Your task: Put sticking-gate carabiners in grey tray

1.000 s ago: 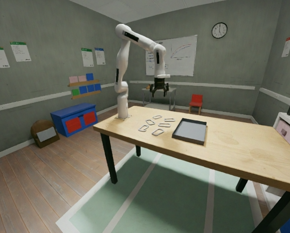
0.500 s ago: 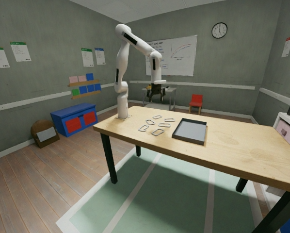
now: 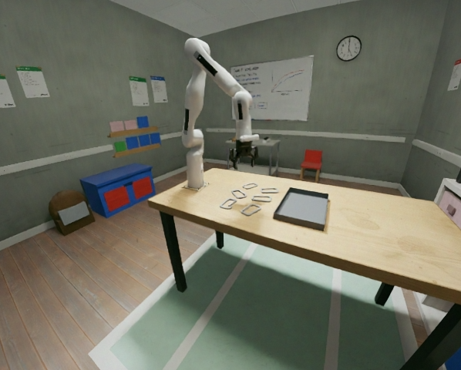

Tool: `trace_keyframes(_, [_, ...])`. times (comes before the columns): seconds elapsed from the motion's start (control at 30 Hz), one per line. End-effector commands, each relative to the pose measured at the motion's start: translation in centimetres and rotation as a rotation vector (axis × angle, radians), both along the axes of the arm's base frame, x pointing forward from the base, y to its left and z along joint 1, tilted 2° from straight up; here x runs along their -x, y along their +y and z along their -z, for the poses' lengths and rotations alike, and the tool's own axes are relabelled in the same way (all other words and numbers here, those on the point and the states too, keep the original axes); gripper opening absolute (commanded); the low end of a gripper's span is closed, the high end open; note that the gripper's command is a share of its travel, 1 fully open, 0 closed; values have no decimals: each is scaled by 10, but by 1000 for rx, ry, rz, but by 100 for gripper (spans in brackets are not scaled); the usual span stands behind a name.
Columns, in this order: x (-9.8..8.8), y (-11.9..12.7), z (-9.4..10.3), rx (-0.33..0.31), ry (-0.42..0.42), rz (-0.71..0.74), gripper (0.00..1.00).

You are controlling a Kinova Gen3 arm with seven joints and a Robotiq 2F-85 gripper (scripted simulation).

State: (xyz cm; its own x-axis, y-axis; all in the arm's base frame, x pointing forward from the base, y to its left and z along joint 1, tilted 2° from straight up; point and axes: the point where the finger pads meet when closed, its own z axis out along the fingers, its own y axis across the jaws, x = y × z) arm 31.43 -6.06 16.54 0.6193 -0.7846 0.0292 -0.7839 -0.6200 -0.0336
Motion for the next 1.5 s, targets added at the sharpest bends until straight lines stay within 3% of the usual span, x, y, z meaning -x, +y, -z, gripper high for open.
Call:
trace_keyframes(0.0, [23, 6, 31, 0, 13, -2, 100])
trace_keyframes(0.3, [23, 6, 31, 0, 13, -2, 100])
trace_keyframes(0.33, [29, 7, 71, 2, 7, 0, 100])
trace_keyframes(0.87, [29, 7, 71, 2, 7, 0, 100])
trace_keyframes(0.9, [28, 7, 122, 1, 17, -1, 100])
trace_keyframes(1.47, [28, 7, 122, 3, 16, -1, 100])
